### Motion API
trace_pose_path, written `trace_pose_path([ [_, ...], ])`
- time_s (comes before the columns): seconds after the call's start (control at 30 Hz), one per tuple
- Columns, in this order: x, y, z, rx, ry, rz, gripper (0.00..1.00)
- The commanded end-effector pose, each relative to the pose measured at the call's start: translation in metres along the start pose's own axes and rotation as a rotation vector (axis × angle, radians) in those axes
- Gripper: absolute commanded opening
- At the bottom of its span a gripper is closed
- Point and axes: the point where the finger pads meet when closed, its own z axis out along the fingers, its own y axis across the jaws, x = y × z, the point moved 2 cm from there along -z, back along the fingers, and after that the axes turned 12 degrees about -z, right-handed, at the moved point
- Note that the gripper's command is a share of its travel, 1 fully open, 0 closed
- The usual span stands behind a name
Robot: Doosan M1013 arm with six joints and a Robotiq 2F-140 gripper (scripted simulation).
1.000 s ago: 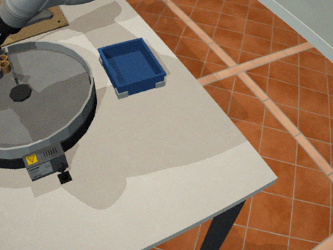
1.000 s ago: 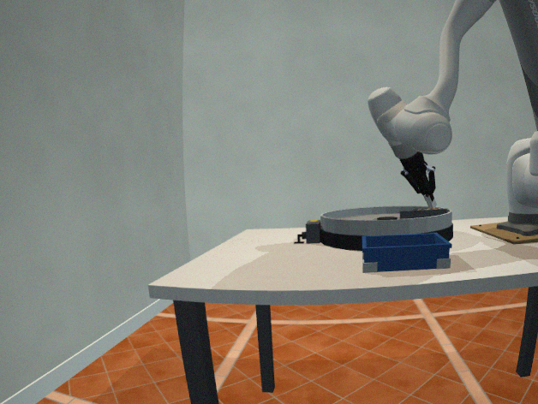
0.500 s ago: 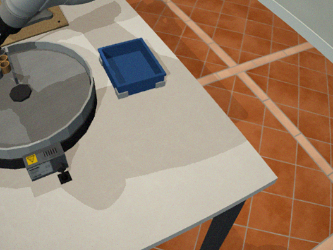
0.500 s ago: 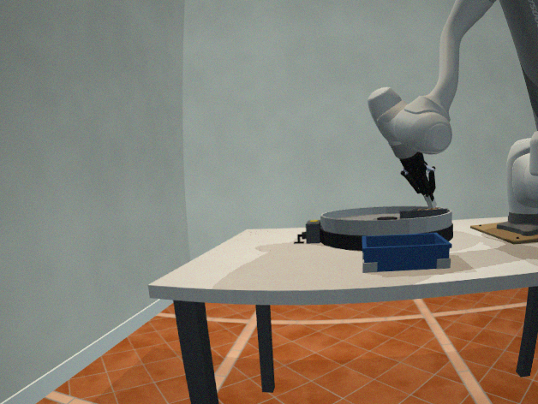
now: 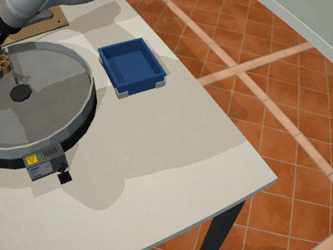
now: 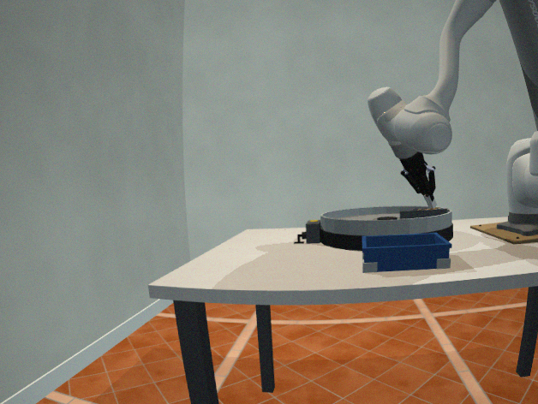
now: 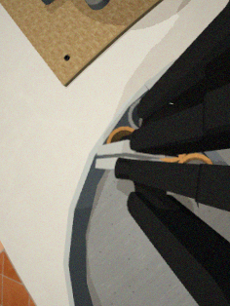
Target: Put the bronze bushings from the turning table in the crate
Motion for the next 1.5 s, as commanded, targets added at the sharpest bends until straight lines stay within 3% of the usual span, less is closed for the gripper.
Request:
trace_pose_path([
  [0.0, 0.0, 0.001, -0.001, -0.002, 0.0, 0.0, 0.0],
  [0.17, 0.004, 0.002, -0.005, -0.002, 0.0, 0.0, 0.0],
  [0.6, 0.036, 0.008, -0.043, -0.002, 0.0, 0.0, 0.0],
  [1.47, 0.036, 0.008, -0.044, -0.002, 0.0, 0.0, 0.0],
])
